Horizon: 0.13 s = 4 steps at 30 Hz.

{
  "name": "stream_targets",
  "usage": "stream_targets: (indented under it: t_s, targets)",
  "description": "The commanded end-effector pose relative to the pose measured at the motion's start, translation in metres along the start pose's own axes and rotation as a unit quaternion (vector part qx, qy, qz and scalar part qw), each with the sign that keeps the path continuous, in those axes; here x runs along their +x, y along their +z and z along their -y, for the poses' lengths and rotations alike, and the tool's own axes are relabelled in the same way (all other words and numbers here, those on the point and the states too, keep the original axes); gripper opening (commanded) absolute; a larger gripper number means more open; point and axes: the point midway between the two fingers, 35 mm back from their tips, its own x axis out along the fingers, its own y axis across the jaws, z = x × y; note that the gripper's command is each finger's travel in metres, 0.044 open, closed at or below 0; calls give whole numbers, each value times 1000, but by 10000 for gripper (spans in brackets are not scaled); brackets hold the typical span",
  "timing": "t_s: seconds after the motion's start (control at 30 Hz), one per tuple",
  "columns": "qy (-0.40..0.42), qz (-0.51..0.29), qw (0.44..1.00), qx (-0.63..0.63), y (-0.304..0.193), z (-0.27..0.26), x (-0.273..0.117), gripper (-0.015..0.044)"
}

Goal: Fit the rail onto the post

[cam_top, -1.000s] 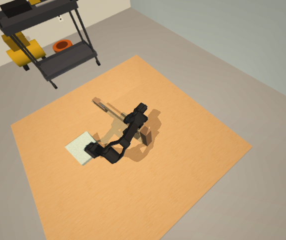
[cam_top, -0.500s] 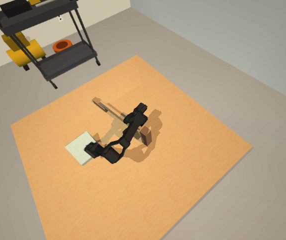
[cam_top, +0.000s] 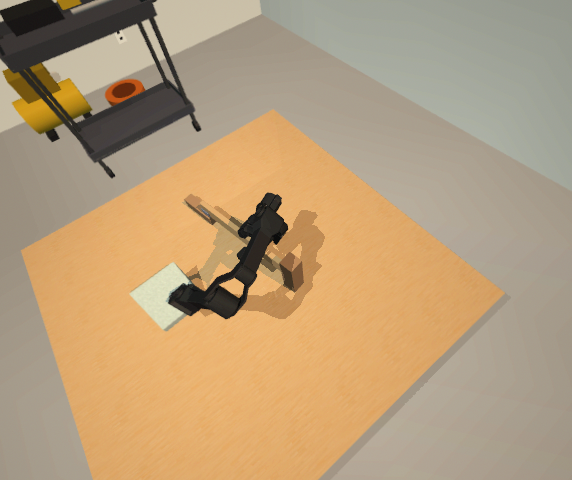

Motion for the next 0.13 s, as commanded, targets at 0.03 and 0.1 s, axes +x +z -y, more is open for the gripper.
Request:
stream_targets:
  t_s: [0.03, 0.1]
  targets:
    - [2, 1, 1000, 3, 0, 0, 0, 440]
    - [2, 1, 1000, 3, 0, 0, 0, 440]
